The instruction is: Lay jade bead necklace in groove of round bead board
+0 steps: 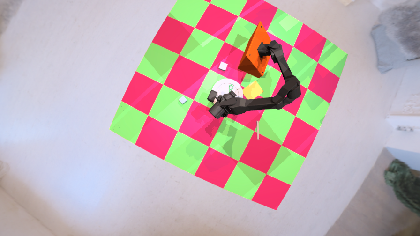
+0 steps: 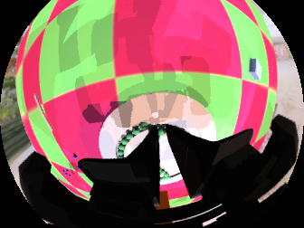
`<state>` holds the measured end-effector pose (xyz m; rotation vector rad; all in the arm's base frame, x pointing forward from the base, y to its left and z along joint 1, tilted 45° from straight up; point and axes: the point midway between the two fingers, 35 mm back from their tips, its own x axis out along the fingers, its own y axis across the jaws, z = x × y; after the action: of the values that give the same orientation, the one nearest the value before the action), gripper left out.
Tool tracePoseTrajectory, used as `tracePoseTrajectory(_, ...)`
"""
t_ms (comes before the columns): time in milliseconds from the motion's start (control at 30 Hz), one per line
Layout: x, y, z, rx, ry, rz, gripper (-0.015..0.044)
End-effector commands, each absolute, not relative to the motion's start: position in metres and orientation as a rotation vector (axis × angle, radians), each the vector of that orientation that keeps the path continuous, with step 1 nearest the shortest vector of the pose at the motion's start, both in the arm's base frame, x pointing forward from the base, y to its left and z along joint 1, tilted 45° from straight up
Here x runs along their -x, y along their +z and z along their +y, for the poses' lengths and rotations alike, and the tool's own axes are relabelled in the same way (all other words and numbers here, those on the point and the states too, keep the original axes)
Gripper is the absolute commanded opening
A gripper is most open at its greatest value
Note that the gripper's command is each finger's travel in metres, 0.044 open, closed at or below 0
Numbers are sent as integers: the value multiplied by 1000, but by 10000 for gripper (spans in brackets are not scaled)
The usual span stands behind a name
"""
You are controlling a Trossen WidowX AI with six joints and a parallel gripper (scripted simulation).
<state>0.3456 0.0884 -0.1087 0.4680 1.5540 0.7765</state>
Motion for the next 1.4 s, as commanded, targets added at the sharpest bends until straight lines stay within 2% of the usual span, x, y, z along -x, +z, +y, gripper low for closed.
tracePoseTrajectory(0,-350,-111,87,-459,779,1553,0)
tracePoseTrajectory(400,-348,-117,92,-459,779,1553,0)
tracePoseTrajectory(967,-348,-113,89,-464,779,1554,440)
tracePoseTrajectory(1367,-349,-111,87,-459,779,1553,440)
